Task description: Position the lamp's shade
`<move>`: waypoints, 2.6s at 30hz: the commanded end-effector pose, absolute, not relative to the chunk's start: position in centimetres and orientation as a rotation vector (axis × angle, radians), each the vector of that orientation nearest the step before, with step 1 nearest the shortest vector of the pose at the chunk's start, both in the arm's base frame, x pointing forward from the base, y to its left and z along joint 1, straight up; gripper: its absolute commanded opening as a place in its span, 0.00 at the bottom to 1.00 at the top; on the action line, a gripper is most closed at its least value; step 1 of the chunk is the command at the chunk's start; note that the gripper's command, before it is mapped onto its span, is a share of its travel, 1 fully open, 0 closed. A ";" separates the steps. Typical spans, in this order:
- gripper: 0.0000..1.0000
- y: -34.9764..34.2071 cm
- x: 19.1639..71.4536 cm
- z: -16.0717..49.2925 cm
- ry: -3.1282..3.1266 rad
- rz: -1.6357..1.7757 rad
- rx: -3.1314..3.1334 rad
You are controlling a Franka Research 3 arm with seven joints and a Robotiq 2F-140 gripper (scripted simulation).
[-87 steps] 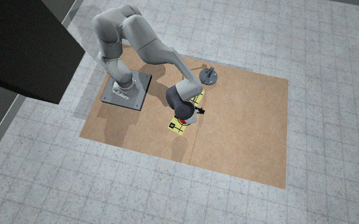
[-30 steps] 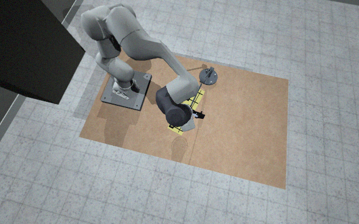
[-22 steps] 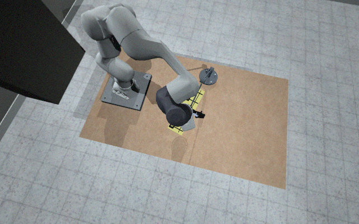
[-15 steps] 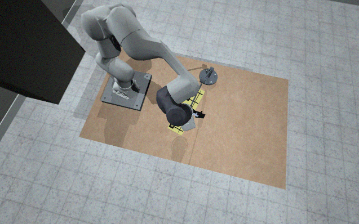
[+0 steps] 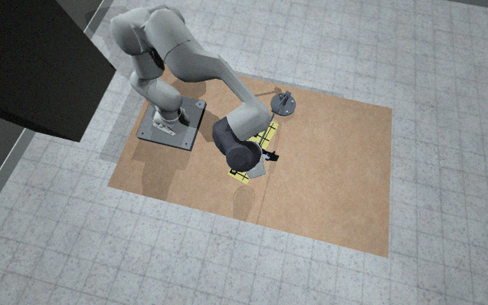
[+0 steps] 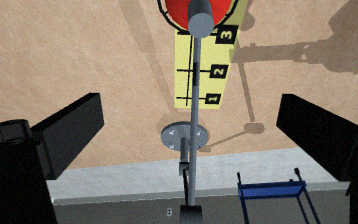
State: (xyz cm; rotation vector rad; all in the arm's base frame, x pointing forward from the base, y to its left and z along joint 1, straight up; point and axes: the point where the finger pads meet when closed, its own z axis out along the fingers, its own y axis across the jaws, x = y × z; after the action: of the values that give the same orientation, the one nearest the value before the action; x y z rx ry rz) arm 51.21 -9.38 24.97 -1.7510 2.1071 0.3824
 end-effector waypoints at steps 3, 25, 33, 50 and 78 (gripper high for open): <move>1.00 -9.3 51.2 25.0 2.106 0.384 -1.751; 1.00 -8.2 50.9 25.3 2.158 0.347 -1.772; 1.00 -6.8 50.5 25.6 2.215 0.306 -1.796; 1.00 -5.7 50.9 21.8 2.195 0.300 -1.815; 1.00 -2.9 50.4 16.1 2.220 0.338 -1.804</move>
State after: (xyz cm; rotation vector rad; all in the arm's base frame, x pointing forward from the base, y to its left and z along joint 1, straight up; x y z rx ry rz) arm 50.10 -2.84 16.65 -1.8065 2.2223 0.3526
